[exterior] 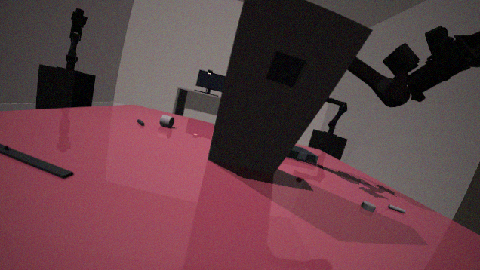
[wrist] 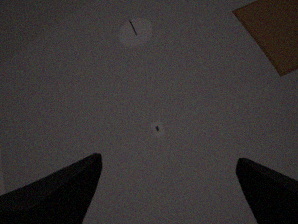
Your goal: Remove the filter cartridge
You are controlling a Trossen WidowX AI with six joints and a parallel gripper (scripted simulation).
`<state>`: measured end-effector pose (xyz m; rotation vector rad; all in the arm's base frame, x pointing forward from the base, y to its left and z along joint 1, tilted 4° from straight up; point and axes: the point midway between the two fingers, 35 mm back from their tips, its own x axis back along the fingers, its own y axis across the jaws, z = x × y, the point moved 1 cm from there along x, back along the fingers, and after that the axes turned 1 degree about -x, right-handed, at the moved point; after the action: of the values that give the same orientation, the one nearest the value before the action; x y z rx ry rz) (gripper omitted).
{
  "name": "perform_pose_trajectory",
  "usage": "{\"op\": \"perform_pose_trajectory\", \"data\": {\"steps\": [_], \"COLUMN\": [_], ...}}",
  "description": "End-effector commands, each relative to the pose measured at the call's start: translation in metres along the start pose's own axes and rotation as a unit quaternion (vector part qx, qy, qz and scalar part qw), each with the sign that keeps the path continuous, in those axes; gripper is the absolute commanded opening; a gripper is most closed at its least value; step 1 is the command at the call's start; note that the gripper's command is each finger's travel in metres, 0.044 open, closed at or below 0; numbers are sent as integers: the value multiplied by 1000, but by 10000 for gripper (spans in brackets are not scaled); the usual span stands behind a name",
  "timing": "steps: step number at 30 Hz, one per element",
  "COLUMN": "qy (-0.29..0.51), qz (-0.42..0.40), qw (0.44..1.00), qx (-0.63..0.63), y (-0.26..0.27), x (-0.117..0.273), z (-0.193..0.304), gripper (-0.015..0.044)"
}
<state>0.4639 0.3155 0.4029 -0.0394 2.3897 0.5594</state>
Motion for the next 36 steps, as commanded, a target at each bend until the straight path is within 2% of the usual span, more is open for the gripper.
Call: {"op": "perform_pose_trajectory", "data": {"steps": [1, 7, 11, 16, 23, 29, 36], "qy": [2, 60, 113, 189, 286, 364, 454], "qz": [0, -10, -9, 0, 26, 56, 101], "qw": [1000, 995, 984, 964, 931, 899, 856], "qx": [3, 85, 137, 188, 226, 236, 227], "y": [-1, -48, -90, -145, -211, -256, -299], "x": [-2, -44, -58, -54, -18, 31, 107], "z": [-1, -35, -62, -94, -129, -153, -174], "gripper": [374, 216, 112, 112, 112, 112, 112]}}
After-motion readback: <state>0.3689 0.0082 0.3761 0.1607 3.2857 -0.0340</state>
